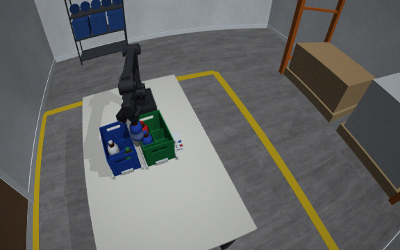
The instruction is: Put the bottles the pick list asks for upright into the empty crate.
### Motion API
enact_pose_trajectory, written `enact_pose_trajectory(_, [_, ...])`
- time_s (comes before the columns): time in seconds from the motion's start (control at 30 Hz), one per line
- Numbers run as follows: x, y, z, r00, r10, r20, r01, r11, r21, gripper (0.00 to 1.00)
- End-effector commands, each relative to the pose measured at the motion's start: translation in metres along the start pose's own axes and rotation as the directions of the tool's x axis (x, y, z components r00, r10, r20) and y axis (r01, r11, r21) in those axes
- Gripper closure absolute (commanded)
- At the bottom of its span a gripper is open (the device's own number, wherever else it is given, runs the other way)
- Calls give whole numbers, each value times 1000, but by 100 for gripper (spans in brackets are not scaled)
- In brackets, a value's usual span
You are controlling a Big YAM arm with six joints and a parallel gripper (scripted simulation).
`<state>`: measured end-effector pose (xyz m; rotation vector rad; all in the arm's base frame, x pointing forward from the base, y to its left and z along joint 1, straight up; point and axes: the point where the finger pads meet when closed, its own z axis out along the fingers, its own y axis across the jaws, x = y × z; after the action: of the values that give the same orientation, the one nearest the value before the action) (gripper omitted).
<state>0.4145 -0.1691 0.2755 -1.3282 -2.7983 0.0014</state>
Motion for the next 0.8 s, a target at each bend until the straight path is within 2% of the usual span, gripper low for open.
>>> enact_pose_trajectory(0.0, [-12, 17, -44, 995, 12, 95, -8, 999, -52, 100])
enact_pose_trajectory(0.13, [-10, 14, -52, 994, 25, 109, -18, 998, -61, 100])
enact_pose_trajectory(0.27, [-12, 30, -39, 997, 12, 79, -8, 999, -43, 100])
enact_pose_trajectory(0.37, [-6, 33, -50, 995, 13, 98, -7, 998, -56, 100])
enact_pose_trajectory(0.5, [-9, 43, -40, 997, 12, 78, -8, 999, -45, 100])
enact_pose_trajectory(0.7, [-8, 43, -53, 994, 27, 106, -20, 998, -65, 100])
enact_pose_trajectory(0.77, [-5, 54, -47, 996, 12, 93, -7, 998, -55, 100])
